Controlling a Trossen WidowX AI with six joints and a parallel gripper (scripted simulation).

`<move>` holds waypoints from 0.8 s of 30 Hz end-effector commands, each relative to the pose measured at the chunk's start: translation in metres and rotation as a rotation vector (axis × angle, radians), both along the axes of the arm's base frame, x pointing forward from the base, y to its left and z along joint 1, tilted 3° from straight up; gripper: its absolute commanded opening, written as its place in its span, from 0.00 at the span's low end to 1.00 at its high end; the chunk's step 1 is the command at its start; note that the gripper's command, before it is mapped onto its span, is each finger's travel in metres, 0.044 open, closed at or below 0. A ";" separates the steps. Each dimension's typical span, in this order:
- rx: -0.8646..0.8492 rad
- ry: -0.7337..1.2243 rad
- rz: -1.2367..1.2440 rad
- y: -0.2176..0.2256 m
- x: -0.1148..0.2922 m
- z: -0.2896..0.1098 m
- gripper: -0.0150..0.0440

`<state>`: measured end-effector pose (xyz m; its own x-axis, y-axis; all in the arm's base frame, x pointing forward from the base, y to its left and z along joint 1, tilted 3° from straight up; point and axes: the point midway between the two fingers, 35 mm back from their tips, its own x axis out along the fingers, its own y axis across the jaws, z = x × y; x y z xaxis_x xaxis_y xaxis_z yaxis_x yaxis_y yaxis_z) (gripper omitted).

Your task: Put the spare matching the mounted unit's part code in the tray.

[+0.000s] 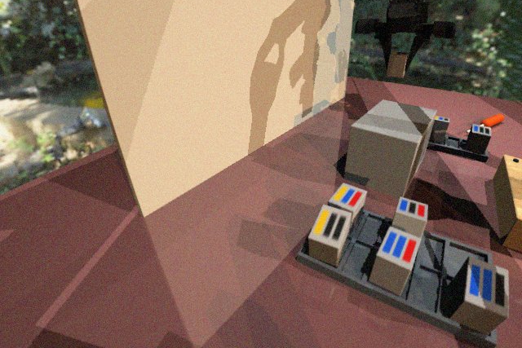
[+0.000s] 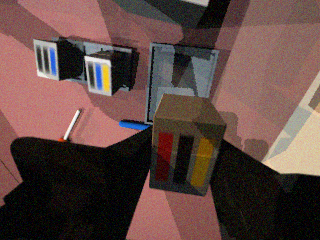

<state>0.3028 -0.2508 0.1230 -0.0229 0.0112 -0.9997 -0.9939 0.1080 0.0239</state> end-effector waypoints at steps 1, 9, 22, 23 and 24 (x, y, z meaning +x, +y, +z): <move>-0.004 0.000 0.003 -0.001 0.000 -0.003 0.25; -0.004 0.000 0.003 -0.002 0.001 -0.009 0.25; -0.004 0.000 0.003 -0.002 0.001 -0.020 0.25; -0.004 0.000 0.003 -0.002 0.002 -0.020 0.25; -0.004 0.000 0.003 -0.002 0.002 -0.021 0.25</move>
<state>0.3043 -0.2522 0.1043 -0.0227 0.0110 -0.9997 -0.9939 0.1080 0.0237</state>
